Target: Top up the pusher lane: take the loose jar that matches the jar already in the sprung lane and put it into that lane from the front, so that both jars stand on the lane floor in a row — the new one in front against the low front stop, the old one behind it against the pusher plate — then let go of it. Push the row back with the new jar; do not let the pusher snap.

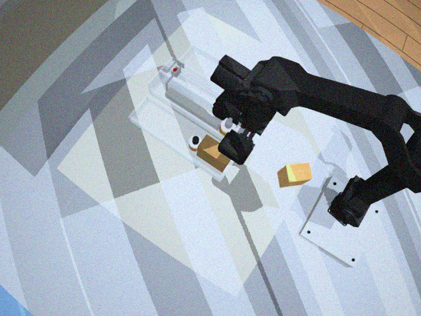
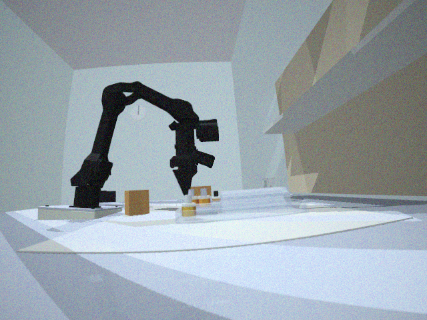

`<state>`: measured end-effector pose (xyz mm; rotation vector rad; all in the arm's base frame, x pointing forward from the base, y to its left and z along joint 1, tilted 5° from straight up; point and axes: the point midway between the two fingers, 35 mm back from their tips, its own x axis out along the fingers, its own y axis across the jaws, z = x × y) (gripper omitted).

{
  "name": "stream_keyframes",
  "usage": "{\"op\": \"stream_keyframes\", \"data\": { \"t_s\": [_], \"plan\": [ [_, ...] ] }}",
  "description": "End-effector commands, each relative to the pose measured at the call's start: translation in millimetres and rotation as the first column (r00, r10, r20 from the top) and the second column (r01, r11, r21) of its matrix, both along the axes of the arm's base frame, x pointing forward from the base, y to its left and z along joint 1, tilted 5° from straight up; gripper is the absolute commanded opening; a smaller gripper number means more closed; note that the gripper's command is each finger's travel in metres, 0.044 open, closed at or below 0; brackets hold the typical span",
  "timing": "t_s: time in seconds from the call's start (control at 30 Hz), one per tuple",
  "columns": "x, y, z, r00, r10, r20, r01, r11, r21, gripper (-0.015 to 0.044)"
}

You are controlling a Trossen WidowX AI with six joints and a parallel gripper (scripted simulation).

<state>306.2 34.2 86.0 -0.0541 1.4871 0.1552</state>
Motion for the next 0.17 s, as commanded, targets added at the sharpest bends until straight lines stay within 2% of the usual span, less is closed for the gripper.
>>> {"op": "stream_keyframes", "data": {
  "t_s": [0.0, 0.13],
  "plan": [
    [-12.9, -2.0, 1.4, 1.0, 0.002, 0.005, -0.002, 1.0, -0.001, 0.0272],
    [-27.4, -4.1, 0.3, 1.0, 0.002, 0.003, -0.002, 1.0, -0.001, 0.0272]
  ]
}}
